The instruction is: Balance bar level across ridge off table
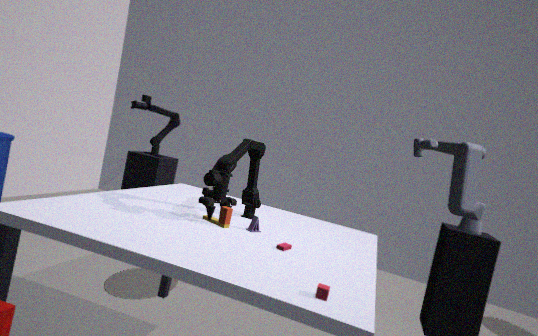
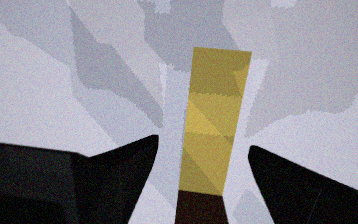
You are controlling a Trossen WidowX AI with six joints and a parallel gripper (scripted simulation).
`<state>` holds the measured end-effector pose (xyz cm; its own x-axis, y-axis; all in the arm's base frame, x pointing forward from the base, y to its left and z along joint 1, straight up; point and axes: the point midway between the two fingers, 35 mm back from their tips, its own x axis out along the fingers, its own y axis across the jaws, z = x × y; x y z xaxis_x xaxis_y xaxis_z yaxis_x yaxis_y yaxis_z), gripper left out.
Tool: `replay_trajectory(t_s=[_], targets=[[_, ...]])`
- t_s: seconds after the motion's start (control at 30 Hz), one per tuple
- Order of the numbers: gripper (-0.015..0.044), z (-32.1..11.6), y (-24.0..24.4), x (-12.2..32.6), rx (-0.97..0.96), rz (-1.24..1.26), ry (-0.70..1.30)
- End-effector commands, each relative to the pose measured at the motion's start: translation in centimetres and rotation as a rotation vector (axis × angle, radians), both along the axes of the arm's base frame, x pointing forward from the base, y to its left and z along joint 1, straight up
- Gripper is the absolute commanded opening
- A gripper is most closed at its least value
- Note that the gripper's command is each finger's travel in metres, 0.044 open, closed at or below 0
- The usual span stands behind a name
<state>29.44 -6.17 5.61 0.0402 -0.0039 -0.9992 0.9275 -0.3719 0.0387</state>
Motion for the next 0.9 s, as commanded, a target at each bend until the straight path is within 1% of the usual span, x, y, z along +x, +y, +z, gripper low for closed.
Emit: replay_trajectory(t_s=[0.0, 0.5, 0.73, 0.87], targets=[[0.0315, -0.75, -0.03, -0.26, -0.002, -0.007, 0.01], [0.0315, -0.75, -0.03, -0.26, -0.002, -0.007, 0.01], [0.0131, -0.63, 0.04, -0.17, 0.002, 0.0, 0.007], [0.0105, -0.63, 0.04, -0.17, 0.002, 0.0, 0.007]])
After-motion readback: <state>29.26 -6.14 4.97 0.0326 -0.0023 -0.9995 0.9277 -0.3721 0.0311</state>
